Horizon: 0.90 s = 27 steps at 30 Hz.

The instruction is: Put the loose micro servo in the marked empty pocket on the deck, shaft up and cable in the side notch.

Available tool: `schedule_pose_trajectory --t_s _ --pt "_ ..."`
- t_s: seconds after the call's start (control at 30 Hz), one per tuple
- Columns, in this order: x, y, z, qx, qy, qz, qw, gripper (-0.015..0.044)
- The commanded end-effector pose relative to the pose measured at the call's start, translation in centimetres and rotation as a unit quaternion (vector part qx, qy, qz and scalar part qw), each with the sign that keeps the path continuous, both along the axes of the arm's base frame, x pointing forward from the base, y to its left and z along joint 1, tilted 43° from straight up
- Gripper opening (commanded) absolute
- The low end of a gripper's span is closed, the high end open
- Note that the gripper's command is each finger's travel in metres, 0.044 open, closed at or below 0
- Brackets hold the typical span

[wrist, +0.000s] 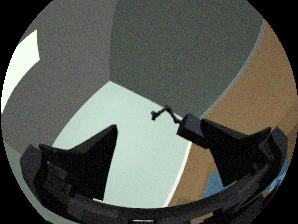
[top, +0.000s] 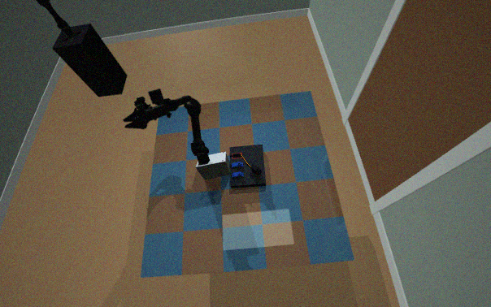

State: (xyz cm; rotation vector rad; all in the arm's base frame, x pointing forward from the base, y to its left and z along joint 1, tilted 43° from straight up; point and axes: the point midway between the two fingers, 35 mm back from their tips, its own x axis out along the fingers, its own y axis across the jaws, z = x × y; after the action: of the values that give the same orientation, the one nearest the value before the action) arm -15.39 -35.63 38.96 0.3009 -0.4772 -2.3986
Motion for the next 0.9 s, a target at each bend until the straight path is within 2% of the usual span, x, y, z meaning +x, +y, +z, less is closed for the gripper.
schedule_pose_trajectory --t_s 0.0,0.27,0.5,0.87 --pt "1.3 -1.1 -1.0 0.021 0.0 0.028 0.999 0.044" --pt "5.4 -3.7 -3.6 0.065 -0.006 0.104 0.992 0.044" --pt "10.9 -6.3 -7.3 0.123 -0.016 0.199 0.972 0.044" --pt "16.9 -7.5 -11.3 0.188 -0.013 0.285 0.94 0.044"
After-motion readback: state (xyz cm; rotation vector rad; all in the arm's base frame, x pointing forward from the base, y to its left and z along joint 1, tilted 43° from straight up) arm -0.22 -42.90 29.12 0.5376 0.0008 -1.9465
